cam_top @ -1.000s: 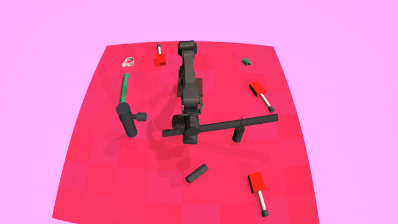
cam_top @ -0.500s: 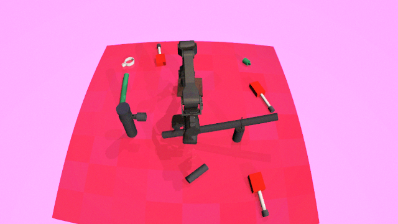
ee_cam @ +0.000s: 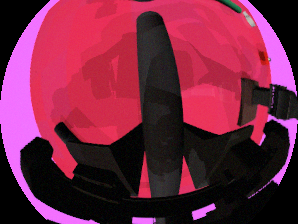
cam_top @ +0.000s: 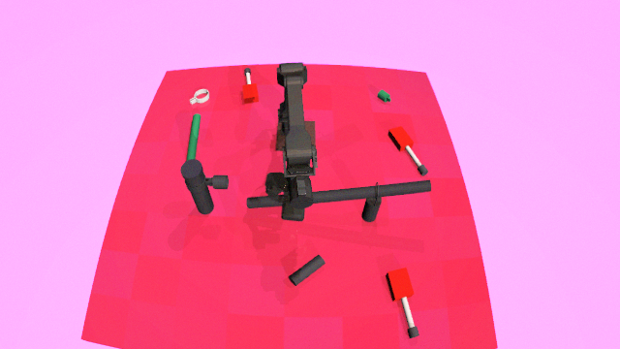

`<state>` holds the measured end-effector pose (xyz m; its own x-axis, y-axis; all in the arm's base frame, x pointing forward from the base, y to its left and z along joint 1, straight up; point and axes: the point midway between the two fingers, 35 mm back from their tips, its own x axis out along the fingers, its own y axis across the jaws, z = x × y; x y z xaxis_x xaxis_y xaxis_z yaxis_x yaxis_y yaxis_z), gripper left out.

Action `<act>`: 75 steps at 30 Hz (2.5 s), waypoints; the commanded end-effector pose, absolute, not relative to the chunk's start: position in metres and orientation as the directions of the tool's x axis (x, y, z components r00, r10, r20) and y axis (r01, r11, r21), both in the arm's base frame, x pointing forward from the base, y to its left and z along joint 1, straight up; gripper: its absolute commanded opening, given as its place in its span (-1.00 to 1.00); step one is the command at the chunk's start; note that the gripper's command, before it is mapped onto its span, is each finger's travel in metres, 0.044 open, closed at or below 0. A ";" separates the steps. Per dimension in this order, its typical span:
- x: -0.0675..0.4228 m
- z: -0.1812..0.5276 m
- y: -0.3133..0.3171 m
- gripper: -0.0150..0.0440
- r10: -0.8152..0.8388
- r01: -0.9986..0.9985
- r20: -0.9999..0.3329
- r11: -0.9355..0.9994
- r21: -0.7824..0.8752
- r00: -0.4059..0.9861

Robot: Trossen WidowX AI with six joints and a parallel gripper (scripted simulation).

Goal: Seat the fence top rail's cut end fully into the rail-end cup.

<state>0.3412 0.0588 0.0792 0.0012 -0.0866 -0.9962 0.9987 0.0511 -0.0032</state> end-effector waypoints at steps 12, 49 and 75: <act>0.340 0.143 0.027 -0.49 -0.318 0.999 -0.947 0.035 0.027 0.037; 0.343 0.144 0.025 -0.49 -0.304 0.999 -0.952 0.033 0.011 0.021; 0.343 0.147 0.015 -0.49 -0.303 0.999 -0.953 0.036 0.000 0.011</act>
